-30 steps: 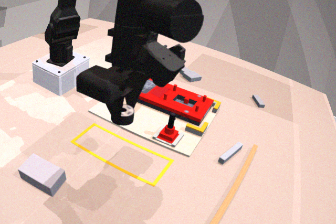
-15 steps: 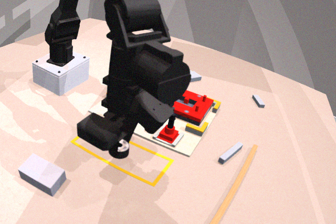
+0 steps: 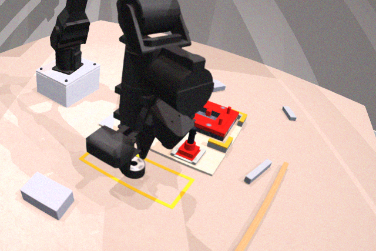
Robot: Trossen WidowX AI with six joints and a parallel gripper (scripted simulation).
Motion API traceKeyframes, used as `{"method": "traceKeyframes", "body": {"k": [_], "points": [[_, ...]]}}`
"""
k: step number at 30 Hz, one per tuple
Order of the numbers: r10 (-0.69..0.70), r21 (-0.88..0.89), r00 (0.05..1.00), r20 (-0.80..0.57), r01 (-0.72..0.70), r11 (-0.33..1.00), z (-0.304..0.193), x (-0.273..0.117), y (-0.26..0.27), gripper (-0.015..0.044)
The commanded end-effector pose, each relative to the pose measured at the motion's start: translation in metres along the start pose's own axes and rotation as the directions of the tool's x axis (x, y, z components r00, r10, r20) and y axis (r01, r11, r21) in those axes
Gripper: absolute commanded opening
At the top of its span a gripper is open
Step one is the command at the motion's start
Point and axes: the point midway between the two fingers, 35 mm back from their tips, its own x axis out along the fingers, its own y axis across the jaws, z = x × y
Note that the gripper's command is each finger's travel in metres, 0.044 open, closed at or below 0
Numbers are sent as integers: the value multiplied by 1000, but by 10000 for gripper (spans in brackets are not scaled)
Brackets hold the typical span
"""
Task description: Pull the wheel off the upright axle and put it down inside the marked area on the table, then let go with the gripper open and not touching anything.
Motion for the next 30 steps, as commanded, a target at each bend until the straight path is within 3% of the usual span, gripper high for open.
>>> {"method": "traceKeyframes", "body": {"k": [1, 5, 9, 15, 23, 30], "points": [[-1, -1, 1000, 6, 1, 1000, 3, -17, -1, 300], [2, -3, 1000, 4, -2, 1000, 2, -52, -1, 300], [3, -3, 1000, 3, -3, 1000, 2, -58, -1, 300], [0, -5, 1000, 5, 0, 1000, -27, -75, 11, 440], [5, -4, 1000, -3, -5, 1000, -79, -103, 34, 440], [6, -3, 1000, -3, -6, 1000, -80, -104, 34, 440]]}}
